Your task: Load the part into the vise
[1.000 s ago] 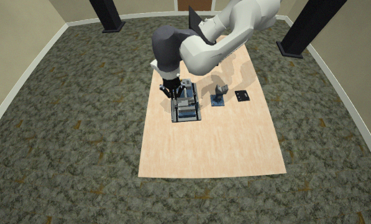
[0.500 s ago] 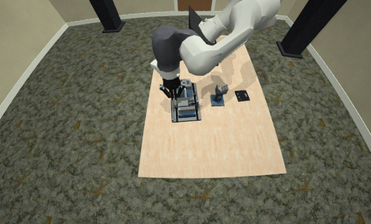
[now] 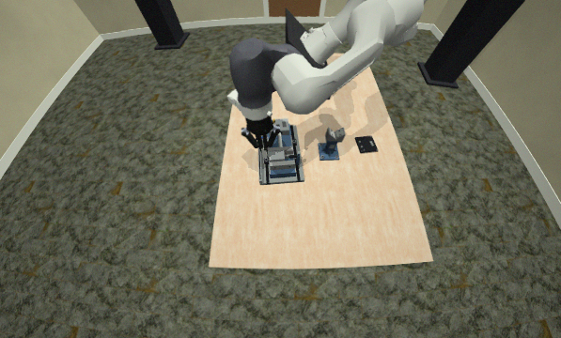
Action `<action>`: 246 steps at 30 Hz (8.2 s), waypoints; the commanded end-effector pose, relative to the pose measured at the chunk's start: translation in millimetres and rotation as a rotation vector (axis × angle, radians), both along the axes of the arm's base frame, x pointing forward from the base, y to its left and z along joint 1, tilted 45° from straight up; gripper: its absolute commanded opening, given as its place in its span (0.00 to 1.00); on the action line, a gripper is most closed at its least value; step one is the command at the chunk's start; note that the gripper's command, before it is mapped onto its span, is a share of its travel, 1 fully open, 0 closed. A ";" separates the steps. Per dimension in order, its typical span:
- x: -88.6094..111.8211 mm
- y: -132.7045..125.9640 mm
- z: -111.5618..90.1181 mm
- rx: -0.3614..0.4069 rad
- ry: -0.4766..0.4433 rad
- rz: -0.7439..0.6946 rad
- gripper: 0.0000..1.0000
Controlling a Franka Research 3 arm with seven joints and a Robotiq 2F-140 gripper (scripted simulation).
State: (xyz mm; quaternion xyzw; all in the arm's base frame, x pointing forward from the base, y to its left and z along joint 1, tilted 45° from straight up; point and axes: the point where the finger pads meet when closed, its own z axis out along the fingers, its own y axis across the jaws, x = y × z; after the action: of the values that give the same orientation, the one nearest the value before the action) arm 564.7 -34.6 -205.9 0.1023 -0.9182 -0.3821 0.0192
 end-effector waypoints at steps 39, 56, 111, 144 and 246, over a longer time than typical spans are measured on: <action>1.8 2.4 0.2 0.001 -0.002 0.001 0.00; 1.6 3.7 -1.1 0.001 -0.002 0.001 0.00; 0.6 9.4 -6.8 0.001 -0.002 0.001 0.00; 0.6 9.4 -6.8 0.001 -0.002 0.001 0.00; -2.2 20.6 4.8 0.001 -0.002 0.001 0.00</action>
State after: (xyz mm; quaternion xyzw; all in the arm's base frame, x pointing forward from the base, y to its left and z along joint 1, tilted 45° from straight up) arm 560.9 -17.0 -202.7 0.1012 -0.9185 -0.3817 0.0208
